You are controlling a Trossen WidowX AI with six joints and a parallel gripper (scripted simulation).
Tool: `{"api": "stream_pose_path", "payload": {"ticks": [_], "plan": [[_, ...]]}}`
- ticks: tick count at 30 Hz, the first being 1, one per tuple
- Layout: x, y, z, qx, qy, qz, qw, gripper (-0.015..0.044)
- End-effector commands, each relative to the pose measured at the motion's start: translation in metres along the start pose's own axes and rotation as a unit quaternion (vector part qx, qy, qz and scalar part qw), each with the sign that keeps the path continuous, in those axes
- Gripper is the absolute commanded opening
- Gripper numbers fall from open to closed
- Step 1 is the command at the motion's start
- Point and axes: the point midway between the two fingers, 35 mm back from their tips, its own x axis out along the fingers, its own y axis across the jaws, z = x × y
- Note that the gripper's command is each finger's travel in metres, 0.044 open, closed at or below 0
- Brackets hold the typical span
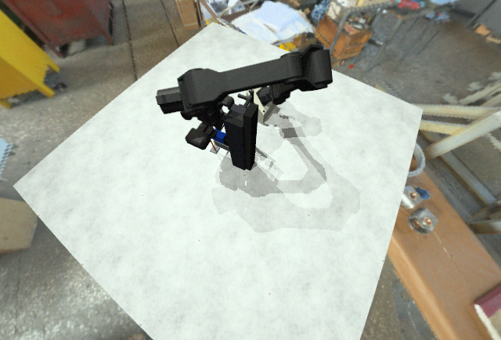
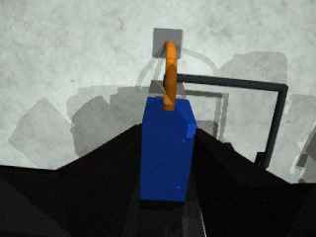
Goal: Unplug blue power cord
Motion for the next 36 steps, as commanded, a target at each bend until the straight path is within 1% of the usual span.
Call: {"api": "stream_pose_path", "payload": {"ticks": [1, 7, 36], "plan": [[0.0, 0.0, 0.0, 0.0, 0.0, 0.0, 1.0, 0.0035], [0.0, 0.0, 0.0, 0.0, 0.0, 0.0, 1.0, 0.0], [-0.004, 0.001, 0.044, 0.001, -0.001, 0.001, 1.0, 0.0]]}}
